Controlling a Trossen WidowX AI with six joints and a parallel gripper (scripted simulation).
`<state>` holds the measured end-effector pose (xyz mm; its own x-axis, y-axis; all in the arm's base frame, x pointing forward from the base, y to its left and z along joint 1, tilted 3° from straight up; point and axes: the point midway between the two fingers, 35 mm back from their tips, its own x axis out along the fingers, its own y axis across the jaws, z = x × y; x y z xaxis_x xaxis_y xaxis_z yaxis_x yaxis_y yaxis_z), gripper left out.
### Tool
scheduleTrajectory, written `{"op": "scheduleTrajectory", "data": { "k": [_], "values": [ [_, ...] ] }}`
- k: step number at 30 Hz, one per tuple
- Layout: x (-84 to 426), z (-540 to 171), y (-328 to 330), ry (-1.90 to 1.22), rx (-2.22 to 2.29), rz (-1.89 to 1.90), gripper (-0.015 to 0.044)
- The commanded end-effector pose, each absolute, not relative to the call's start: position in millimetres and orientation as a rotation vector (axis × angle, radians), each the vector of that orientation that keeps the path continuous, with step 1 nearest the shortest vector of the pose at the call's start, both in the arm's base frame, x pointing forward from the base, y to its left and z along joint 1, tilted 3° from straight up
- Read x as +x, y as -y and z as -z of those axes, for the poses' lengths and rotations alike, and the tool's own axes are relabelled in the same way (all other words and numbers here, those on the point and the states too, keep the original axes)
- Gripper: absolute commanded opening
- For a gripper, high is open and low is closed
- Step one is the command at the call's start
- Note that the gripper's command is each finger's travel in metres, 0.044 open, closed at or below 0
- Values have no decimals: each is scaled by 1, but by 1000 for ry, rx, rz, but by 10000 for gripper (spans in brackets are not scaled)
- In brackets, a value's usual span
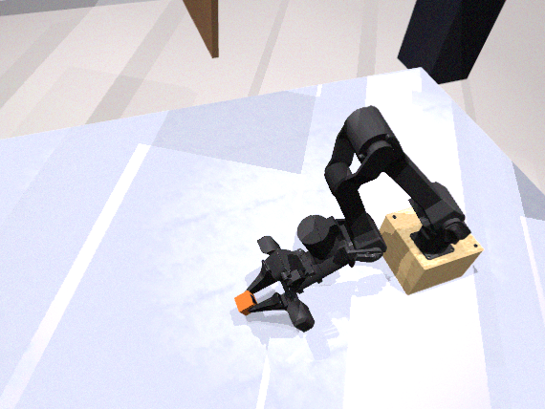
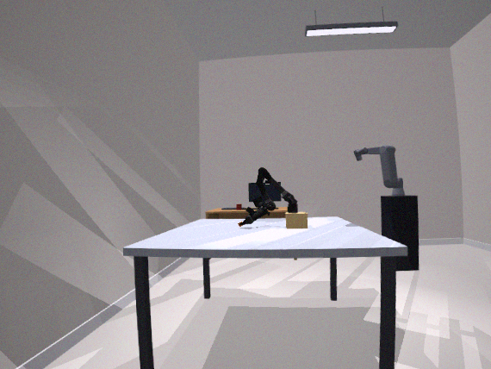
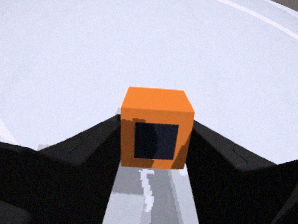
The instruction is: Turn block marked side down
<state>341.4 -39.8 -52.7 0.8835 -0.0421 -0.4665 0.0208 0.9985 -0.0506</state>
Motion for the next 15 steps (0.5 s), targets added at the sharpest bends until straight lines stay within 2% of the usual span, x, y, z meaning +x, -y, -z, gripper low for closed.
{"op": "scheduleTrajectory", "data": {
  "k": [1,12,13,15],
  "values": [
    [341,52,39,-484,-45,29,131],
    [341,52,39,-484,-45,29,420],
    [341,52,39,-484,-45,29,440],
    [341,52,39,-484,-45,29,440]
  ]
}}
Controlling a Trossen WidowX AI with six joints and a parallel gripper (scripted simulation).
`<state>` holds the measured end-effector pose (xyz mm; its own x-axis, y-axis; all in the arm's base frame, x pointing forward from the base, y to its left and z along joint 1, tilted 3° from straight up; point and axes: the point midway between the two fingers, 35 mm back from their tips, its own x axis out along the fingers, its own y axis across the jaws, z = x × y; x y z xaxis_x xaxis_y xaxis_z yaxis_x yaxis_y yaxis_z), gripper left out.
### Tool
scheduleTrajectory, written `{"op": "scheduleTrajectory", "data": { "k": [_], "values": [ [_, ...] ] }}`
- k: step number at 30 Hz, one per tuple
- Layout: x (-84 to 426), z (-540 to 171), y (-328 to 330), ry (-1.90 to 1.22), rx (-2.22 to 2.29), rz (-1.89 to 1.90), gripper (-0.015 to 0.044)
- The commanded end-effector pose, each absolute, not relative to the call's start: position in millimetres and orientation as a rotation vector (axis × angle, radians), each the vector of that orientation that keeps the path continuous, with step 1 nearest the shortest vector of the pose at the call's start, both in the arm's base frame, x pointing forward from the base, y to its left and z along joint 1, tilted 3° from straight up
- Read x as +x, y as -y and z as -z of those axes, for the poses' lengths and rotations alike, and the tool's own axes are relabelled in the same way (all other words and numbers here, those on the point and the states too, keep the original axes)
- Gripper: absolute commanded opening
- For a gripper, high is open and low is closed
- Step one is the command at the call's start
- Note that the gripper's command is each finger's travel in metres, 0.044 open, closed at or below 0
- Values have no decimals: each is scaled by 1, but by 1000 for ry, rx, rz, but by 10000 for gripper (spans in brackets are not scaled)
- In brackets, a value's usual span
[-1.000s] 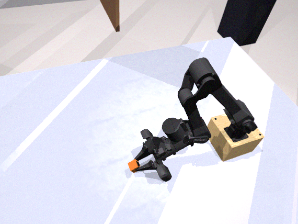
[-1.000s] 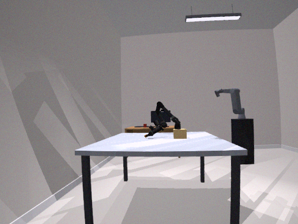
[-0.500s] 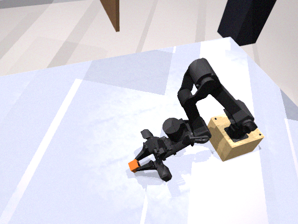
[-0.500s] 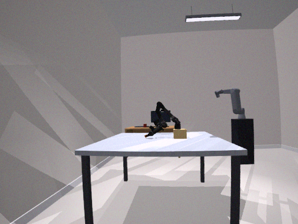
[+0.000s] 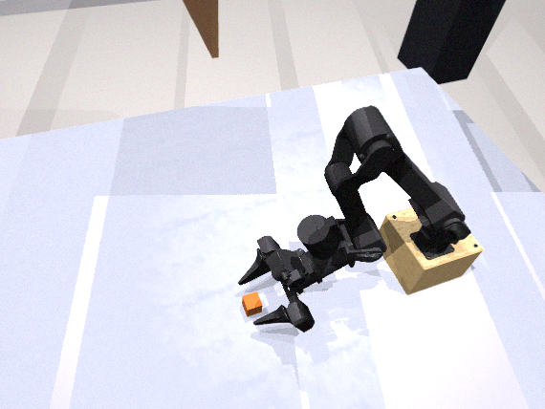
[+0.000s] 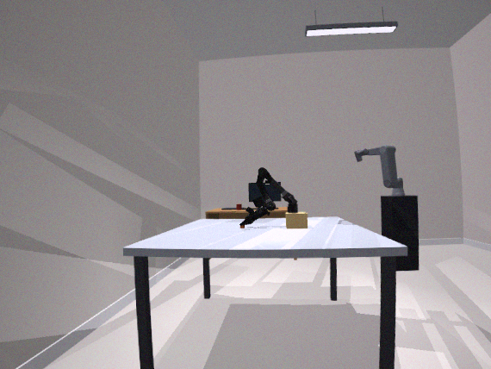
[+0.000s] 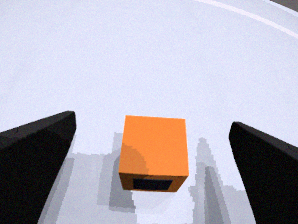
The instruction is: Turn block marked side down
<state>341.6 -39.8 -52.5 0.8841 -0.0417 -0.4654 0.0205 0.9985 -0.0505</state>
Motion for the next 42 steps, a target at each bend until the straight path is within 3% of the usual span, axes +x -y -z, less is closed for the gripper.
{"op": "scheduleTrajectory", "data": {
  "k": [1,32,42],
  "values": [
    [341,52,39,-484,-45,29,440],
    [342,52,39,-490,-45,29,440],
    [354,29,40,-801,-33,38,440]
  ]
}}
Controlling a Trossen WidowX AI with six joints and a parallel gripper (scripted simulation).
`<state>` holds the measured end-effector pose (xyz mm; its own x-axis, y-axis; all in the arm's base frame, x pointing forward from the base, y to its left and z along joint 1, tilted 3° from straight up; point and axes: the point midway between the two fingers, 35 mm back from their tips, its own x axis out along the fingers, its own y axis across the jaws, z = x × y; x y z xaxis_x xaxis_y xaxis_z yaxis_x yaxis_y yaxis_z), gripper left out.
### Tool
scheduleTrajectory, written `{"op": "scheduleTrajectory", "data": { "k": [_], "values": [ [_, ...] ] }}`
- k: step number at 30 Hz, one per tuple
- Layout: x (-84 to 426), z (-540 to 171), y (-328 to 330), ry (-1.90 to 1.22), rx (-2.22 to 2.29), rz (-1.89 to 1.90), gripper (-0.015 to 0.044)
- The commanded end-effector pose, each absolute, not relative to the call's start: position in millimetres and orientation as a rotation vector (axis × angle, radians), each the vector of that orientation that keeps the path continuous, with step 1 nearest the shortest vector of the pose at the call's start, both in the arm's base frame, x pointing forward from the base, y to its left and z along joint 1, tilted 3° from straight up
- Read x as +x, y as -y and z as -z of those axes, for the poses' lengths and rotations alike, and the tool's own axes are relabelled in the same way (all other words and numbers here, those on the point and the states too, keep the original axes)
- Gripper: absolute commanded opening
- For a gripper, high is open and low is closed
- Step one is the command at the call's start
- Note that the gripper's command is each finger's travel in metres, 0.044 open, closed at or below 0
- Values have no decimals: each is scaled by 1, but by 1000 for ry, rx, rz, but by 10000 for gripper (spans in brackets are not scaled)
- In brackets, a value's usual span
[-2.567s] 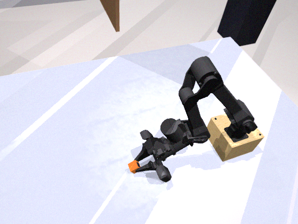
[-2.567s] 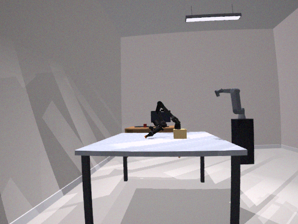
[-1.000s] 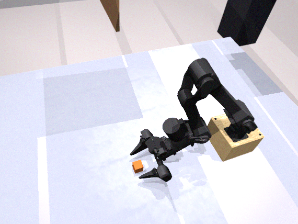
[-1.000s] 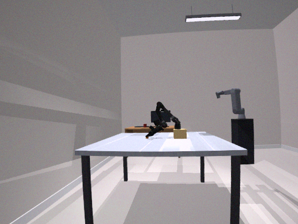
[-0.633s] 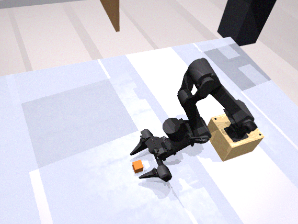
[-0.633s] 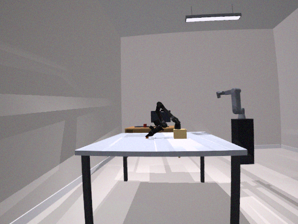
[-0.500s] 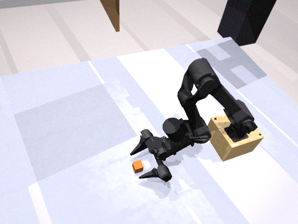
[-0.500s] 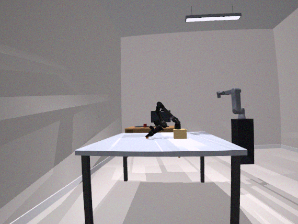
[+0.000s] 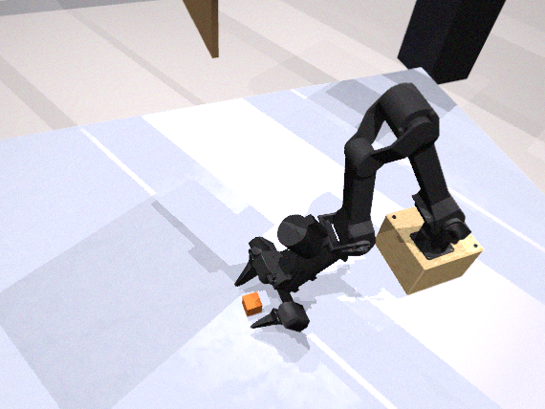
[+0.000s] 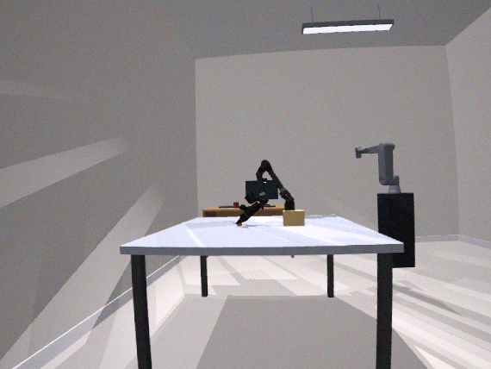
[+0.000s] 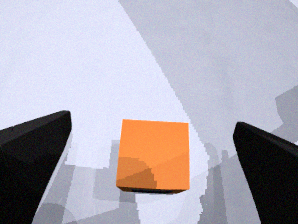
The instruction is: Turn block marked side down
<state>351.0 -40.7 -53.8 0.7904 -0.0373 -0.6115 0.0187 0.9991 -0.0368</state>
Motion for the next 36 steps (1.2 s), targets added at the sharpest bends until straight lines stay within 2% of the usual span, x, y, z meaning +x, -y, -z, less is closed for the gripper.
{"op": "scheduleTrajectory", "data": {
  "k": [1,7,21,36],
  "values": [
    [352,23,40,-835,-33,38,440],
    [331,-17,37,-977,-39,43,440],
    [322,-19,36,-1022,-38,41,440],
    [360,-36,36,-1486,-25,51,440]
  ]
}}
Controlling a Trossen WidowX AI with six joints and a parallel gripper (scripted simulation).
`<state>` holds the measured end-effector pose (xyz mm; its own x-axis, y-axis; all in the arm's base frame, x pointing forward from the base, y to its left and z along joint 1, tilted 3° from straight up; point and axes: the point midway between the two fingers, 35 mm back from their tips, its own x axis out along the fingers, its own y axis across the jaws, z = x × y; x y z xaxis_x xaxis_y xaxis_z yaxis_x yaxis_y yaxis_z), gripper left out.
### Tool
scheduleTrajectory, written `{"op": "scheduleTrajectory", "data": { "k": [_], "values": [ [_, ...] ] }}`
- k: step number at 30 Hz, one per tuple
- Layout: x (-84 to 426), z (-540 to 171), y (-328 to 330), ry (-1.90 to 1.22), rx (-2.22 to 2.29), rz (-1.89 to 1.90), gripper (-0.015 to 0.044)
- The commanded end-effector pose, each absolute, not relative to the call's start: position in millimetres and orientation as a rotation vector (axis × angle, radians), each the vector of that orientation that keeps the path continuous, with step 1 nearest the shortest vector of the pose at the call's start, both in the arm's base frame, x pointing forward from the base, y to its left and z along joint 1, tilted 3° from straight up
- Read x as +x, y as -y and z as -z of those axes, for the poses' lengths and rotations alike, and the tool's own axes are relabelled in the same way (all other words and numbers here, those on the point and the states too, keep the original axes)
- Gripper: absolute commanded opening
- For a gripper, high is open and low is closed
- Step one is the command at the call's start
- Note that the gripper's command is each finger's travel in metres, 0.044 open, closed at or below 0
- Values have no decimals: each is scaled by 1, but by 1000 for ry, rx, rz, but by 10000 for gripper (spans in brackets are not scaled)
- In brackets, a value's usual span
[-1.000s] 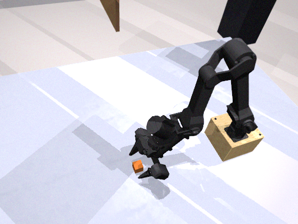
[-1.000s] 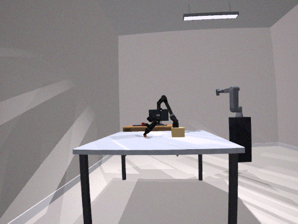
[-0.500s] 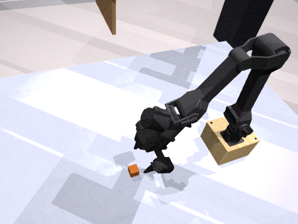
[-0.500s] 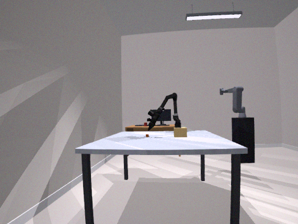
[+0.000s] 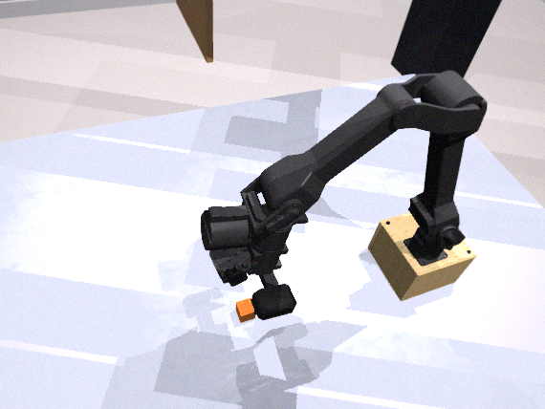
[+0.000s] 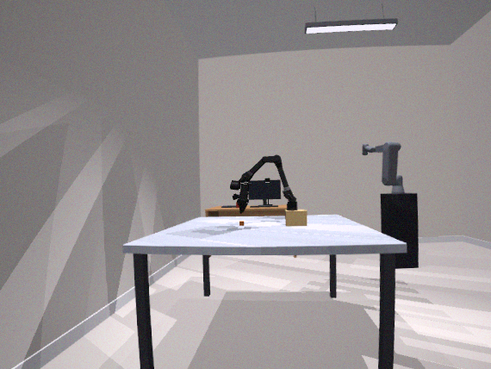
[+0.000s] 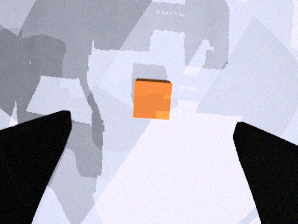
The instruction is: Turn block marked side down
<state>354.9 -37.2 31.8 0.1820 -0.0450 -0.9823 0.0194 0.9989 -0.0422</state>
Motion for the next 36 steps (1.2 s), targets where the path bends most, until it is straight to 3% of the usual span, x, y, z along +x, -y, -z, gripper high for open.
{"op": "scheduleTrajectory", "data": {
  "k": [1,36],
  "values": [
    [361,-38,36,-1514,-26,52,440],
    [362,36,39,-1538,-26,53,440]
  ]
}}
